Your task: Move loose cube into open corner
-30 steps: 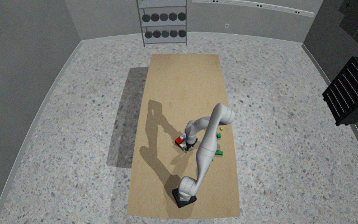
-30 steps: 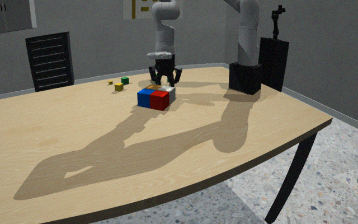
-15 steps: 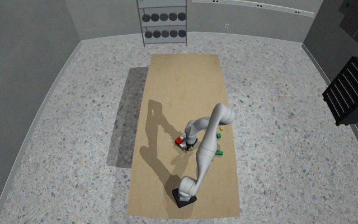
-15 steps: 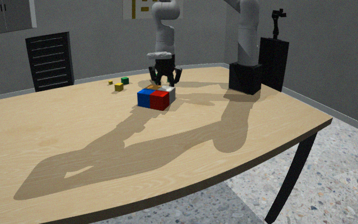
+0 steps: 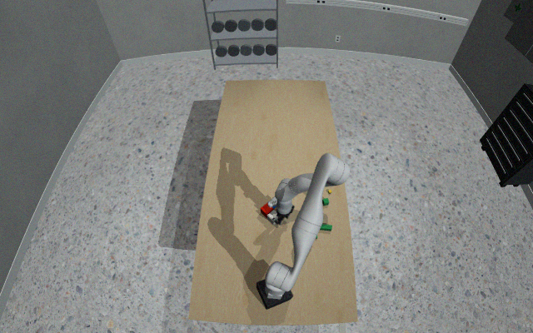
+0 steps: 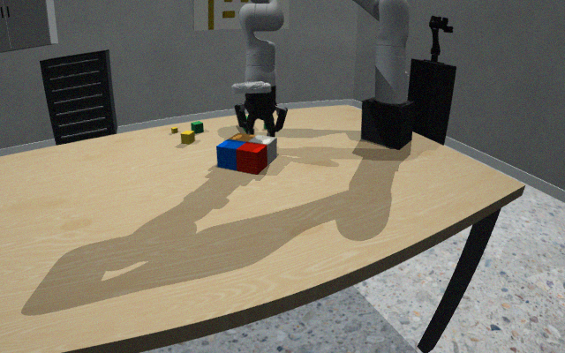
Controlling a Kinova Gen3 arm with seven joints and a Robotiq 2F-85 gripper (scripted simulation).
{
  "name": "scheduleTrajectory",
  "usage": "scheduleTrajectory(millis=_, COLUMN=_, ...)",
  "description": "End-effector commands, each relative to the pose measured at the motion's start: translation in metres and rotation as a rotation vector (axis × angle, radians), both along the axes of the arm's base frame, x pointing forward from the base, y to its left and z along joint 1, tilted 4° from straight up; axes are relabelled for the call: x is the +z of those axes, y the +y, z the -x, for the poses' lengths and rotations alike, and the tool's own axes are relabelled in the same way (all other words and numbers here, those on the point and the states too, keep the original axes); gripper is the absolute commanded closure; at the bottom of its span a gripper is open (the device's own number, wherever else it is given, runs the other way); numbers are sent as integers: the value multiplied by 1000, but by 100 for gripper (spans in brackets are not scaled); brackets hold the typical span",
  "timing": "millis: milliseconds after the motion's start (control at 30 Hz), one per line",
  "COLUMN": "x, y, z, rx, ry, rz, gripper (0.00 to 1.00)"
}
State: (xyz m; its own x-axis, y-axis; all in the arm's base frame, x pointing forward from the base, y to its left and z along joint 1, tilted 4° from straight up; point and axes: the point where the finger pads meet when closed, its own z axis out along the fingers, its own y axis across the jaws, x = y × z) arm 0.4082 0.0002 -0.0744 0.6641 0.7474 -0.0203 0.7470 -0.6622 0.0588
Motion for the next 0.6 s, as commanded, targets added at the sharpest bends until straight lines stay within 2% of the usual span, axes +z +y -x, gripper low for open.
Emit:
scheduleTrajectory(millis=0, x=1, y=0, z=-1, rx=0, ry=-2, rz=0, gripper=44)
scheduleTrajectory(millis=567, x=1, y=4, z=-4, rx=0, ry=-2, rz=0, gripper=44)
